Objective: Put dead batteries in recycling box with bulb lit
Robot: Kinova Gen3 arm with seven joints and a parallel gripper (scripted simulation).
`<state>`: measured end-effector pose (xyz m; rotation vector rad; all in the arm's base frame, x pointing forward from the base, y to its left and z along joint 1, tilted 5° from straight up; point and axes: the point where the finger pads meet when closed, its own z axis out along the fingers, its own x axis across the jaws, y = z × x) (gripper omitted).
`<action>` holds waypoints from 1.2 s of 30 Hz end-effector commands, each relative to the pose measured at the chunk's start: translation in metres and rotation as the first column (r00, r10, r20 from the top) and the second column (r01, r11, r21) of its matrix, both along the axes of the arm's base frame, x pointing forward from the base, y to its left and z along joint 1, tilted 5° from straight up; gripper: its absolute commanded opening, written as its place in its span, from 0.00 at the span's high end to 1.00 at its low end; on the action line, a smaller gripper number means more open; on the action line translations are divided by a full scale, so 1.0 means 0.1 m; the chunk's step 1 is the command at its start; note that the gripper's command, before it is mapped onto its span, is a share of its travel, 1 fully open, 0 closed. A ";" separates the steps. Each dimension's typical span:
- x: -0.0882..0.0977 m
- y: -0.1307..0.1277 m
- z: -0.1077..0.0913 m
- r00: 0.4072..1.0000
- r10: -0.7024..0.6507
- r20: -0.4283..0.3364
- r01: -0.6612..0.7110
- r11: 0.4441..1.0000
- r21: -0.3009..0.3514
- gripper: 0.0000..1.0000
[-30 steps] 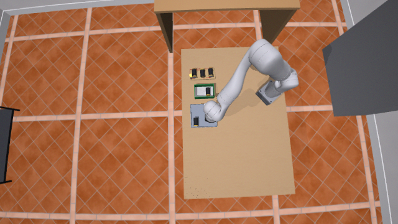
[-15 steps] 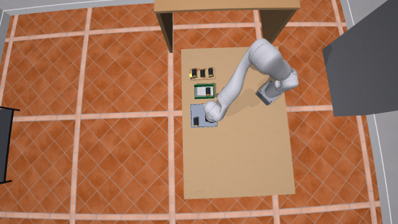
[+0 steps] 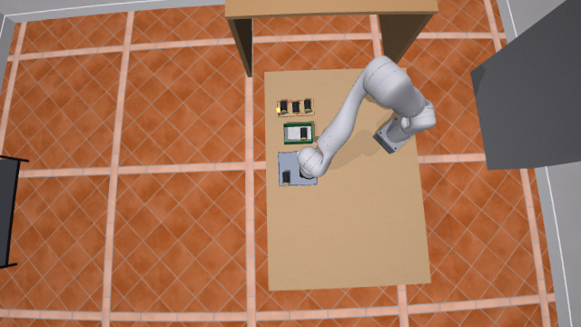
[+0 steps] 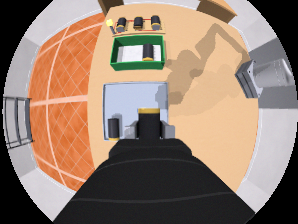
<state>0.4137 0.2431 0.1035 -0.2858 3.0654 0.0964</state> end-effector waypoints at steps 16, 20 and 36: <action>0.15 -0.28 0.00 1.000 0.000 0.002 0.000 1.000 0.001 0.43; 0.27 -0.51 -0.01 1.000 0.000 0.002 0.000 1.000 0.001 0.43; 0.77 -1.48 -0.05 1.000 0.000 0.002 0.000 1.000 0.001 0.43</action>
